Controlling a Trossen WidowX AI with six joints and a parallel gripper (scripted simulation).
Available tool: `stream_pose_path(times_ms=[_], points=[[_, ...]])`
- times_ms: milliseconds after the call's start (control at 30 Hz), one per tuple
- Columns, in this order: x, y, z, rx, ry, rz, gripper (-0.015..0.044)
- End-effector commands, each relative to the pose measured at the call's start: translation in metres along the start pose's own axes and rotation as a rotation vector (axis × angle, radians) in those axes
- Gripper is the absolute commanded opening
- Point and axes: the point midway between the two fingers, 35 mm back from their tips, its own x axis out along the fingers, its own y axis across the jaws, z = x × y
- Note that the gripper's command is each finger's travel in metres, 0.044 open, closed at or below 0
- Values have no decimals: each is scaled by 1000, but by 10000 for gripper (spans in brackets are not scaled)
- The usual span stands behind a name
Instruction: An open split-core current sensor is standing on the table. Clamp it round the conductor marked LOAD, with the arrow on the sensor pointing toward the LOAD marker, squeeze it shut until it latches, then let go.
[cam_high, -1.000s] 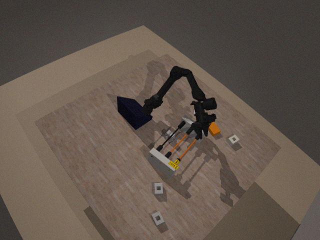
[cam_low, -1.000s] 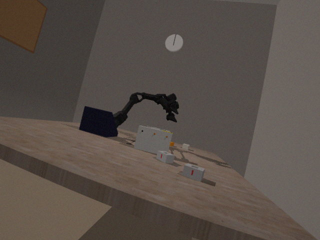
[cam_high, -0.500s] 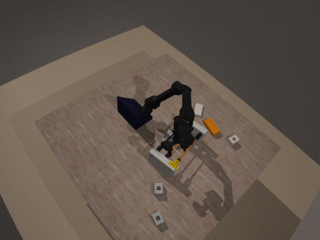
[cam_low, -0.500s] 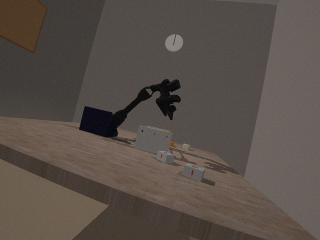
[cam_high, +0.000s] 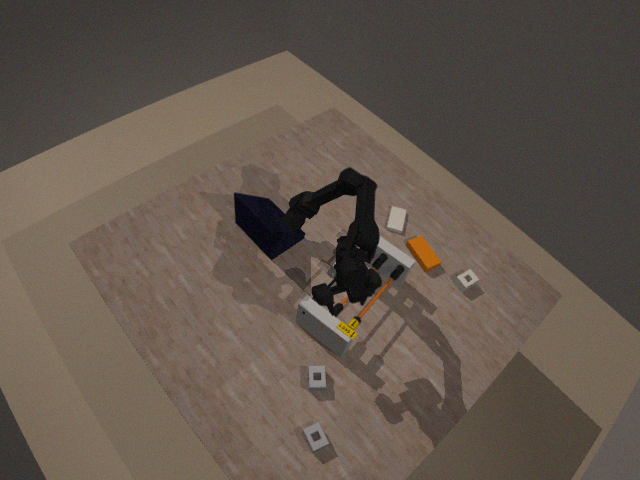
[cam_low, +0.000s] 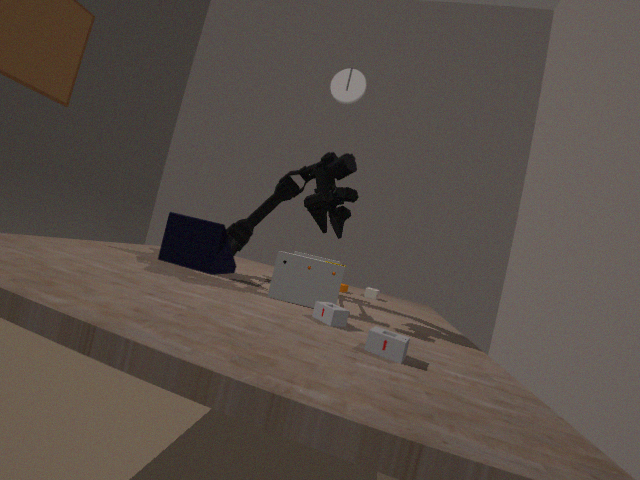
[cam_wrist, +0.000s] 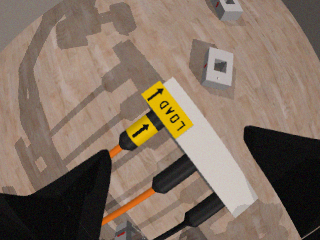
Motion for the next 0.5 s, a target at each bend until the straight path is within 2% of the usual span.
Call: stream_pose_path(times_ms=[0,167,367,467], points=[[1,-1,-1,1,5,8,440],[1,-1,-1,1,5,8,440],[-8,19,-45,-108,46,37,292],[-12,32,-78,-181,71,60,292]])
